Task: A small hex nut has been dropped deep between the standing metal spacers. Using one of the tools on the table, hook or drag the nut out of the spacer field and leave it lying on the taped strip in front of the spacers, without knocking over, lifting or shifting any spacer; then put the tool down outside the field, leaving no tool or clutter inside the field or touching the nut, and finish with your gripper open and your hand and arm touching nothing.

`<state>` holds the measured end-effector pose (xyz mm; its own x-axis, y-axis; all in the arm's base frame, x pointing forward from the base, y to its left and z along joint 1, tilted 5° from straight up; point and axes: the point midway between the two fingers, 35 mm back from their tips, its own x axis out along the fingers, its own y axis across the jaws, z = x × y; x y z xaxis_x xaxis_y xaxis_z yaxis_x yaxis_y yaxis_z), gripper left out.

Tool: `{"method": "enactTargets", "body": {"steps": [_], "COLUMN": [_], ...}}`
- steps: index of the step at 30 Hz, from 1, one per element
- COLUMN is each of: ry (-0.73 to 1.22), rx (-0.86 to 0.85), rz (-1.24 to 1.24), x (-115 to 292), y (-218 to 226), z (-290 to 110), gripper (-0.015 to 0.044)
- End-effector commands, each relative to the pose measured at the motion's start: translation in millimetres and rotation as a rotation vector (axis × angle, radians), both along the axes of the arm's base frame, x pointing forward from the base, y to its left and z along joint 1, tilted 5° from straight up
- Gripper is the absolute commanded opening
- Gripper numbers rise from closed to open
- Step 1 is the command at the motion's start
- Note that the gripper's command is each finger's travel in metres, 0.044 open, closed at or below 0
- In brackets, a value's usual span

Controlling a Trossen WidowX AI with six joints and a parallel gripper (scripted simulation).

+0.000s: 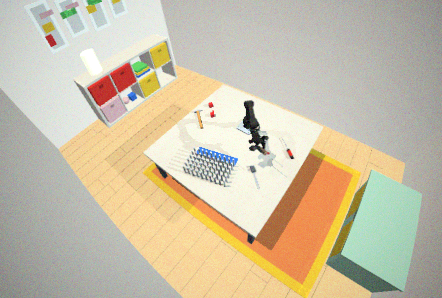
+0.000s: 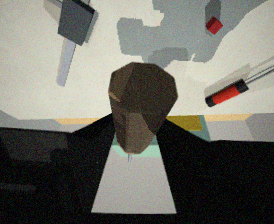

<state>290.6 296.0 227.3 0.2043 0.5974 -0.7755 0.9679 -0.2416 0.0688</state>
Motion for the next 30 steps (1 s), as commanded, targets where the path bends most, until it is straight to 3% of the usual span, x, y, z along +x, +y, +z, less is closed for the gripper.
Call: {"method": "enactTargets", "body": {"steps": [1, 30], "ry": [-0.006, 0.014], "rx": [0.007, -0.004], "rz": [-0.012, -0.368], "x": [2.1, 60.5], "y": [-3.9, -174.1], "z": [6.7, 2.0], "gripper": [0.0, 0.0]}}
